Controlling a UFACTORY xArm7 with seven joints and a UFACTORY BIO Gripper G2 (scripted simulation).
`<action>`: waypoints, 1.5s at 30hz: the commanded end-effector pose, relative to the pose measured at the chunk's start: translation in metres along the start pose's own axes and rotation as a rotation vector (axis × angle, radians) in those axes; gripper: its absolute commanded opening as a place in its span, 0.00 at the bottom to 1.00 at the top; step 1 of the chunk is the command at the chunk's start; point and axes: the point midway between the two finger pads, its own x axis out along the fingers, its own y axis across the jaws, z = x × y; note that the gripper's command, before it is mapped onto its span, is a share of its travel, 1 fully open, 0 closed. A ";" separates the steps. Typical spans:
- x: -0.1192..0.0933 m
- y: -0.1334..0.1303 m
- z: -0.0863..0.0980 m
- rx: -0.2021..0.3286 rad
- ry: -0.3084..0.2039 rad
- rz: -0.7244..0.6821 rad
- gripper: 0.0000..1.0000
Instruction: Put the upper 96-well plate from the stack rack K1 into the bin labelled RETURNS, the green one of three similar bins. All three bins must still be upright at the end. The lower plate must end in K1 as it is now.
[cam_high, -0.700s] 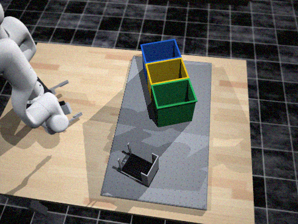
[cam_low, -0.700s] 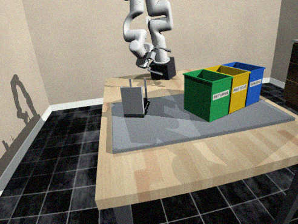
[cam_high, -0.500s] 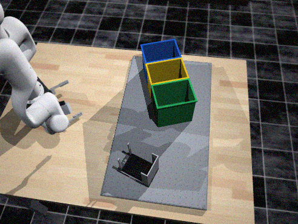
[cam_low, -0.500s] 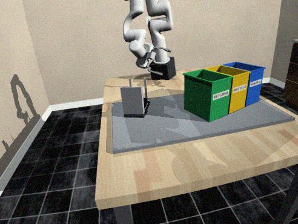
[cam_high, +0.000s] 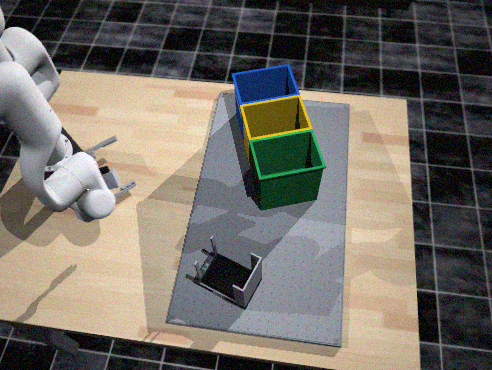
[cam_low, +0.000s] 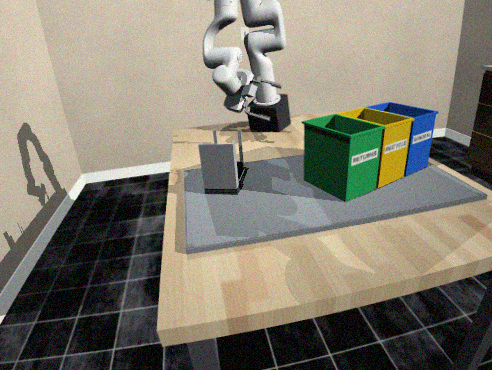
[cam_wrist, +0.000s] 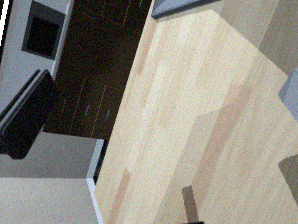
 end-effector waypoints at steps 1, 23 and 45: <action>0.006 0.006 0.032 -0.001 0.001 -0.001 0.37; 0.038 0.037 0.194 -0.002 0.000 -0.001 0.37; 0.080 -0.005 0.188 -0.254 -0.012 -0.222 0.37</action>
